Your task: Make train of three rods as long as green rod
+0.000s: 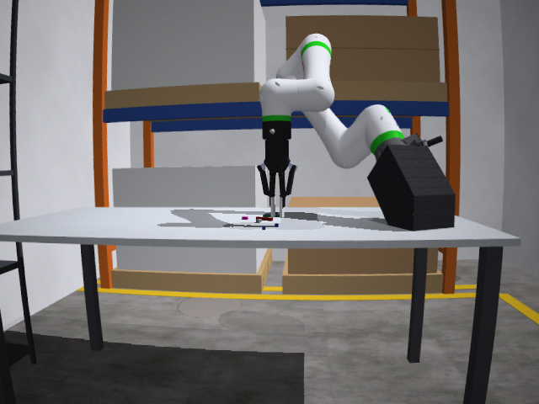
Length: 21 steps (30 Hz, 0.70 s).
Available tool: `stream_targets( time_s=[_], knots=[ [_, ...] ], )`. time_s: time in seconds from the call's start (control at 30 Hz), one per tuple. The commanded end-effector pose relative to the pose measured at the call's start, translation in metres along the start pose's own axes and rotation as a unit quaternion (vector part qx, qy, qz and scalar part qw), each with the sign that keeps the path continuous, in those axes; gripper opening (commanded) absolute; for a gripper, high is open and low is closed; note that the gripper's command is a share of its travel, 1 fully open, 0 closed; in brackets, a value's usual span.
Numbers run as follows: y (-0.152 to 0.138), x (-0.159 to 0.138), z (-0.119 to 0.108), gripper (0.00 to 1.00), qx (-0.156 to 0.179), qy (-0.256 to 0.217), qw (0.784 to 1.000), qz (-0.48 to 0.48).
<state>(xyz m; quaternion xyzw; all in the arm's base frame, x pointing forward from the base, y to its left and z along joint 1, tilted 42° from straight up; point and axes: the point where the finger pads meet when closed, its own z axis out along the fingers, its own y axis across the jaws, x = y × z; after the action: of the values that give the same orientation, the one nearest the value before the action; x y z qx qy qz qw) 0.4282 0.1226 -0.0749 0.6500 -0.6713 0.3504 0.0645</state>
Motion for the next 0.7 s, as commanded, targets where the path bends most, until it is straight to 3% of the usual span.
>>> stream_targets(
  time_s=[0.0,0.67],
  knots=[
    [-0.0001,-0.0001,0.0024,0.15,0.000,0.000,1.000,0.000],
    [-0.0003,0.0000,0.0113,0.15,0.000,0.000,1.000,0.000]
  ],
)
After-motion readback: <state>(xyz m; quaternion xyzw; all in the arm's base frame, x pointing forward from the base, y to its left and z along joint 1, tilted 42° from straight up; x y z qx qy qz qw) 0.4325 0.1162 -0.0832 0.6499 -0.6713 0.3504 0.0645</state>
